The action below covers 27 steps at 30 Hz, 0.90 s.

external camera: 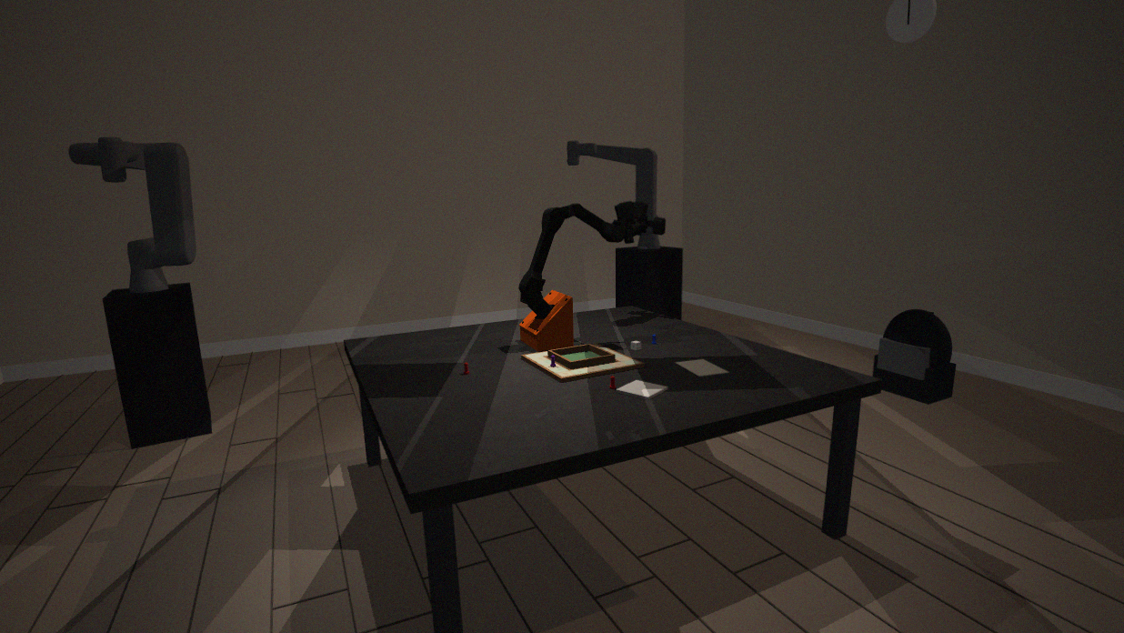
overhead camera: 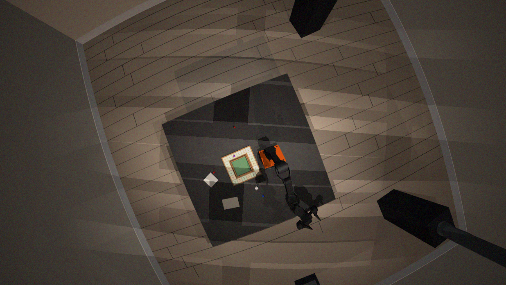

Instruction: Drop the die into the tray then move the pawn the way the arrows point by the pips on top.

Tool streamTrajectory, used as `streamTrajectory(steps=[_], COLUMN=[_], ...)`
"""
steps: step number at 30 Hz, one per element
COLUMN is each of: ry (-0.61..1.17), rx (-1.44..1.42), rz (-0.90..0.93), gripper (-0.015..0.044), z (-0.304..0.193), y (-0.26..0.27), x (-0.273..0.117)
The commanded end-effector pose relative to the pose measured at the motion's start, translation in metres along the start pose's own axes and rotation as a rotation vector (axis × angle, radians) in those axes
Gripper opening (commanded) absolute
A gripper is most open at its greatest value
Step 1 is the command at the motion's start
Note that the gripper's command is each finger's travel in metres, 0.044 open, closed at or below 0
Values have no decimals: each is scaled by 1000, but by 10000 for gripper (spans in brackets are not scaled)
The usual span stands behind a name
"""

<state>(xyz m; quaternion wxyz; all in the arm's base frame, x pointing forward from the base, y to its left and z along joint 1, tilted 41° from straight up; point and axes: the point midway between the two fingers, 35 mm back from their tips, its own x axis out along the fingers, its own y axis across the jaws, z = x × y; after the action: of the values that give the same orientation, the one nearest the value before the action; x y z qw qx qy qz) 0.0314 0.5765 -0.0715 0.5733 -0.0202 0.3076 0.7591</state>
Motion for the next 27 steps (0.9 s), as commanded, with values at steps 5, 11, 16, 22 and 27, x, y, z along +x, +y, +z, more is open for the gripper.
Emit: streamTrajectory(steps=[5, 11, 16, 22, 27], ry=[65, 215, 340, 514, 692], rx=[128, 423, 625, 847, 1011], rz=[-130, -449, -716, -1028, -1277], gripper=[275, 275, 275, 275, 275], z=[-15, -62, -105, -158, -197], y=[-40, -122, -173, -206, -210], x=[-14, -66, -124, -208, -286])
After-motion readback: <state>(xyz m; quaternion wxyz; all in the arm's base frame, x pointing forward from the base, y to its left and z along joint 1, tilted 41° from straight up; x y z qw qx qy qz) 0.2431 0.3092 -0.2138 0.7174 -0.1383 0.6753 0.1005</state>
